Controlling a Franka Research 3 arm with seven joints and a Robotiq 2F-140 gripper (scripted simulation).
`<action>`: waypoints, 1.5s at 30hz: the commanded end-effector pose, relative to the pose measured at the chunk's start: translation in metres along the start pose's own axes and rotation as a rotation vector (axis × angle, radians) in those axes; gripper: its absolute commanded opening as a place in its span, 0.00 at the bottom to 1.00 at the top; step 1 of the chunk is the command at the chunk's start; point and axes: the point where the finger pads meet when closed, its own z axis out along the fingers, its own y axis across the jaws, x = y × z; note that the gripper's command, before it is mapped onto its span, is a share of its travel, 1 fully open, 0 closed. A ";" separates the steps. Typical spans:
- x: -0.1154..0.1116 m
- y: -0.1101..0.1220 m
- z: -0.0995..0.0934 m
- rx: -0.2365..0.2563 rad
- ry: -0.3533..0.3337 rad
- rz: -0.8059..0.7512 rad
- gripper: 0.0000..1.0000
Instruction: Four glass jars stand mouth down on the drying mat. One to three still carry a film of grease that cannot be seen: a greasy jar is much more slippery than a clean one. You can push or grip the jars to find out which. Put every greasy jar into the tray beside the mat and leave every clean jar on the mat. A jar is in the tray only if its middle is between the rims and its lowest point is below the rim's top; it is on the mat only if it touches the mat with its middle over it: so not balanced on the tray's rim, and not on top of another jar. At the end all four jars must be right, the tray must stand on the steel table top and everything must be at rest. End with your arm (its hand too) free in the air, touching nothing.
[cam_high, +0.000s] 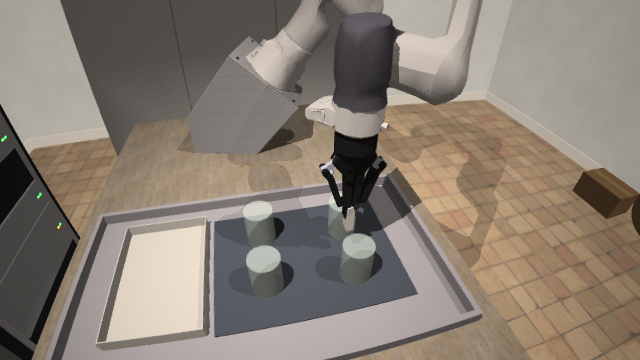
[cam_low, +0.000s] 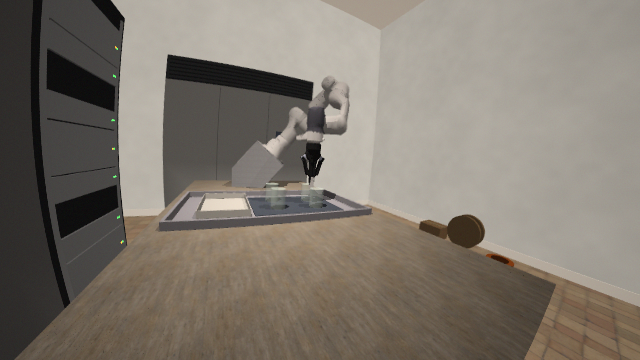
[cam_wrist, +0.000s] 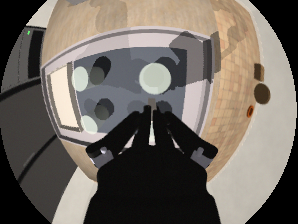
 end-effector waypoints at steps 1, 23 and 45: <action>0.000 0.000 0.000 0.002 -0.003 -0.006 0.00; 0.000 0.000 -0.038 0.002 -0.003 -0.006 0.00; 0.006 -0.096 -0.077 0.002 -0.003 -0.006 0.00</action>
